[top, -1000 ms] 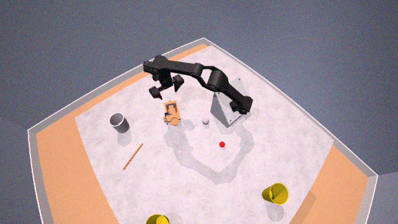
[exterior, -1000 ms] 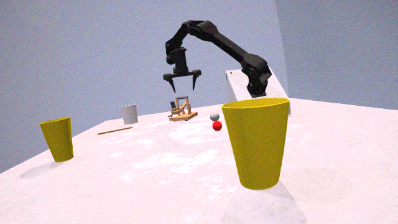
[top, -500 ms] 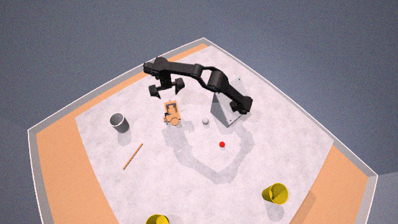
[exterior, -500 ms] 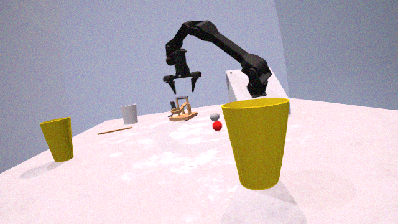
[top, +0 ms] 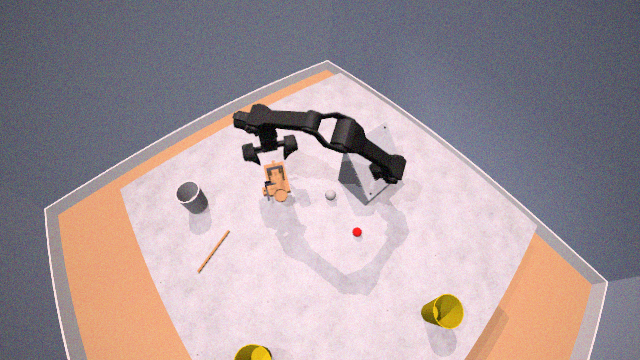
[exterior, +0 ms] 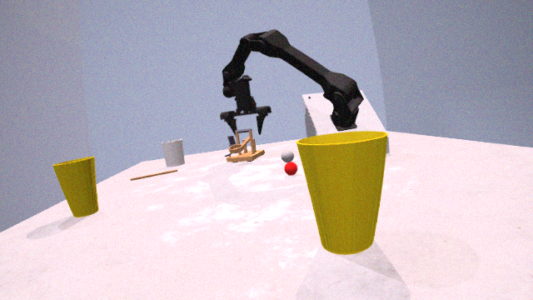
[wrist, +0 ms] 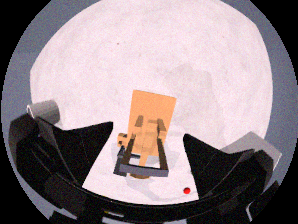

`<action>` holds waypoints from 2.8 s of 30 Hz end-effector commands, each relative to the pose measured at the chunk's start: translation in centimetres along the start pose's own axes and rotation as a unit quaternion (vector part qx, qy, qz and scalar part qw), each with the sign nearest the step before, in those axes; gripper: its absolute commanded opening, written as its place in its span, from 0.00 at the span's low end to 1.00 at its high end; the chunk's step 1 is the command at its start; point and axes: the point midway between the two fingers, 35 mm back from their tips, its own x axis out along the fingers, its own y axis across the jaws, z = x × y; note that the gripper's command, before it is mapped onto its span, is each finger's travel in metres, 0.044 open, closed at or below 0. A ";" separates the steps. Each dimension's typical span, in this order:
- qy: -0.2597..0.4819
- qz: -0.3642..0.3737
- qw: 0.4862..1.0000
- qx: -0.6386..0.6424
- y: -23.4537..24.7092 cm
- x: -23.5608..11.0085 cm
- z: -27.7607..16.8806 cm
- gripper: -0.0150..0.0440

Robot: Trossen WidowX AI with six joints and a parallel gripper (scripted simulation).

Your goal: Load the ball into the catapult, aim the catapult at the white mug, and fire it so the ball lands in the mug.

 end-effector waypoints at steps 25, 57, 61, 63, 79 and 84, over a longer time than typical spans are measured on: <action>0.005 -0.001 1.000 0.004 -0.2 4.8 -0.2 1.00; 0.001 -0.004 1.000 -0.001 -0.2 -0.3 -0.1 0.25; 0.001 -0.003 0.998 -0.055 -0.1 -0.2 -0.1 0.25; 0.002 -0.003 0.996 -0.089 -0.1 -0.2 -0.1 0.25; 0.004 0.000 0.934 -0.358 1.2 0.0 -0.4 0.25; 0.004 0.001 0.918 -0.398 2.0 0.0 -0.8 0.25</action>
